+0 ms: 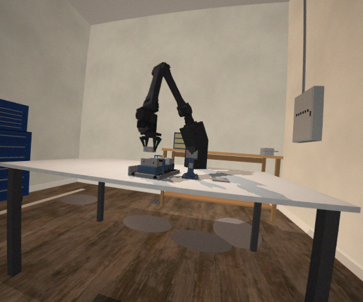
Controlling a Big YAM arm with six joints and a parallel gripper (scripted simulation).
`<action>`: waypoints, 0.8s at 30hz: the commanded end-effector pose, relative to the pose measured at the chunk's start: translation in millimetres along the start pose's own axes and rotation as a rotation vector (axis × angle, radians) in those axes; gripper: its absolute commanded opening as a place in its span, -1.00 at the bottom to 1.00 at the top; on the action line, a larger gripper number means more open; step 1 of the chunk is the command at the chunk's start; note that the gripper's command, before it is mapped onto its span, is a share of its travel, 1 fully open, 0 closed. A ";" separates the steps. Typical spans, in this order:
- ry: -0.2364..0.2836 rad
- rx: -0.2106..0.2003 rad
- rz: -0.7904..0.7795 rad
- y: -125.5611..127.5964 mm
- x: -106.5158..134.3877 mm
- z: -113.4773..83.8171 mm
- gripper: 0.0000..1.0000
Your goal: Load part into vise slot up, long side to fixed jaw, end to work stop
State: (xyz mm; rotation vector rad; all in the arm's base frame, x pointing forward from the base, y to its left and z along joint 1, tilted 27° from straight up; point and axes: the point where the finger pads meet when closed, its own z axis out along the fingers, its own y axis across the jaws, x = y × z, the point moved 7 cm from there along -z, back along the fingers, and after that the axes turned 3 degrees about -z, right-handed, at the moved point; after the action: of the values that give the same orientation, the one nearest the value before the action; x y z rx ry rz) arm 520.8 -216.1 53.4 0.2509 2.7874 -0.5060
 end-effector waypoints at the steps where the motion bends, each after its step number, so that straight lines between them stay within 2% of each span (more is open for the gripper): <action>1: -0.039 0.007 0.003 -6.9 -17.0 -1.3 -1.00; 24: -0.026 0.004 -0.008 -3.5 -10.8 6.0 -1.00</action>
State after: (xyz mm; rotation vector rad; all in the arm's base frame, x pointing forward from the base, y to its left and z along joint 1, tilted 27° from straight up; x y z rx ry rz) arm 521.5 -216.4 51.2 0.2432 2.7867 -0.5079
